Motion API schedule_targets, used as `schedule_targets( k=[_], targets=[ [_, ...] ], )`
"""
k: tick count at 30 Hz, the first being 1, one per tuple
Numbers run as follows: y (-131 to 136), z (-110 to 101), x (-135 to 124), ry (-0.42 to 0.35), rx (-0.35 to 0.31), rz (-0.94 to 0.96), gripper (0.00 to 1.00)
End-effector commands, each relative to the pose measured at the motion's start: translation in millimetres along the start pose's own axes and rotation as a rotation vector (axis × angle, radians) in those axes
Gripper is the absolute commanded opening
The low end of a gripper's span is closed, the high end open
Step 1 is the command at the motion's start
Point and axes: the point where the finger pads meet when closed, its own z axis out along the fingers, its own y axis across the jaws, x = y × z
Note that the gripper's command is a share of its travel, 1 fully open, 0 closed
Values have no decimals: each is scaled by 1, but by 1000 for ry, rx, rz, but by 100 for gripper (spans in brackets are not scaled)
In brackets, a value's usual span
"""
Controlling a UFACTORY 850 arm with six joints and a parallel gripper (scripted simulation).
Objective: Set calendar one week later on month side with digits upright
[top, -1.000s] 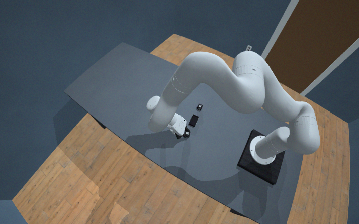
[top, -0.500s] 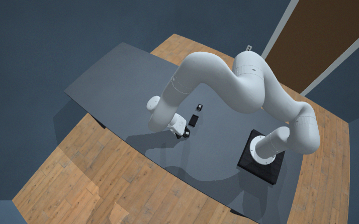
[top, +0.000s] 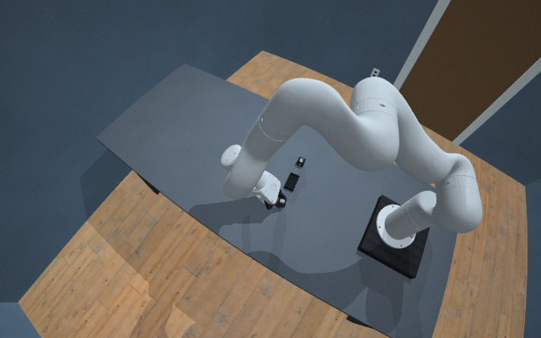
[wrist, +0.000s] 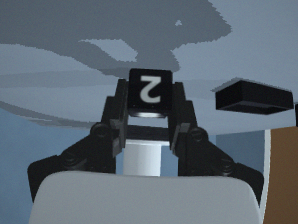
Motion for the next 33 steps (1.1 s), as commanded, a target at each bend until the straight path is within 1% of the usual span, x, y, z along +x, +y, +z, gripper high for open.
schedule_targets(
  k=[1,23,24,26,27,29,30,33],
  targets=[
    [0,-1,0,2,0,0,27],
    [0,-1,0,2,0,0,27],
    [0,-1,0,2,0,0,31],
    [0,-1,0,2,0,0,31],
    [0,-1,0,2,0,0,35],
    [0,-1,0,2,0,0,35],
    [0,-1,0,2,0,0,39],
    [0,-1,0,2,0,0,39]
  ],
)
